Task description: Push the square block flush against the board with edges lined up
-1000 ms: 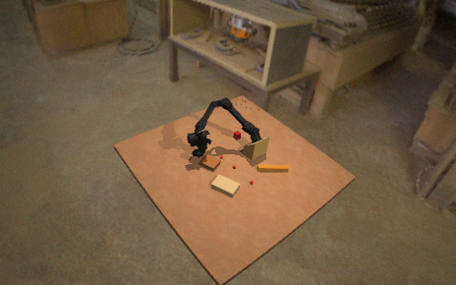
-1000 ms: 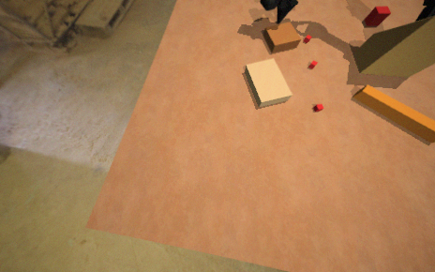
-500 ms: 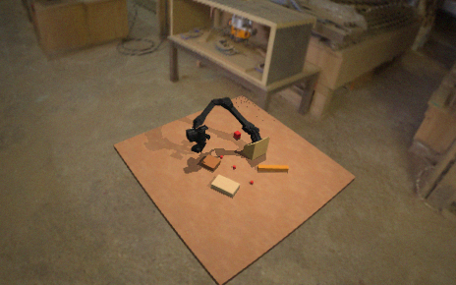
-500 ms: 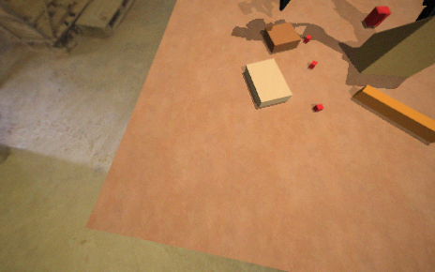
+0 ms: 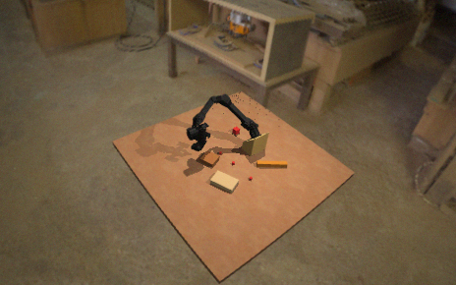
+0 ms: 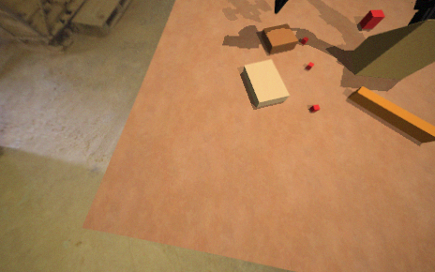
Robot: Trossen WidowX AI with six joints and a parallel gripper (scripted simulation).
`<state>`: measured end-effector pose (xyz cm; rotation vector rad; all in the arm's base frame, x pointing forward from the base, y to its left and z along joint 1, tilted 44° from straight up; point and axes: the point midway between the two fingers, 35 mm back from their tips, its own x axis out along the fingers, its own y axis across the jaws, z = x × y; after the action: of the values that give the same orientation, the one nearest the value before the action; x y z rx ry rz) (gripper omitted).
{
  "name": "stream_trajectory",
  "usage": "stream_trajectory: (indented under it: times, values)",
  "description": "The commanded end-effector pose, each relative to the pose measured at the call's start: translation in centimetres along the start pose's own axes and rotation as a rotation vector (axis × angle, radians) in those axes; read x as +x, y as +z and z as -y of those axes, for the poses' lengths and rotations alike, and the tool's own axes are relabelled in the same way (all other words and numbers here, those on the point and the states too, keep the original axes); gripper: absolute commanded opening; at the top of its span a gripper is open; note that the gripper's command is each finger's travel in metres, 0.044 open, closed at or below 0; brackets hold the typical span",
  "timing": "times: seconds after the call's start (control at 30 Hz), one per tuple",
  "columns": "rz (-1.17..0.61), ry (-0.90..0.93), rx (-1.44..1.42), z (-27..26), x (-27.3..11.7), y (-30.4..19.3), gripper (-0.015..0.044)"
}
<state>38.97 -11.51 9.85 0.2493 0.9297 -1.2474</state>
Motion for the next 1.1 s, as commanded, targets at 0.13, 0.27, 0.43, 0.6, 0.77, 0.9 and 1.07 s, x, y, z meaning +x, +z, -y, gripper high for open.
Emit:
stream_trajectory:
  times: [0.13, 0.27, 0.43, 0.6, 0.77, 0.9, 1.07]
  values:
    - [-0.001, -0.018, 0.103, 0.1, 5.1, 0.1, 0.0000]
    - [-0.001, -0.018, 0.103, 0.0, 5.1, 0.0, 0.0000]
    - [-0.002, -0.017, 0.103, -0.1, 5.1, -0.6, 0.0000]
    - [-0.003, -0.017, 0.103, -0.3, 5.1, -1.3, 0.0000]
    - [-0.004, -0.016, 0.103, -0.5, 5.1, -2.1, 0.0000]
    - [-0.005, -0.016, 0.103, -0.6, 5.1, -2.7, 0.0000]
    - [-0.006, -0.016, 0.103, -0.8, 5.1, -3.4, 0.0000]
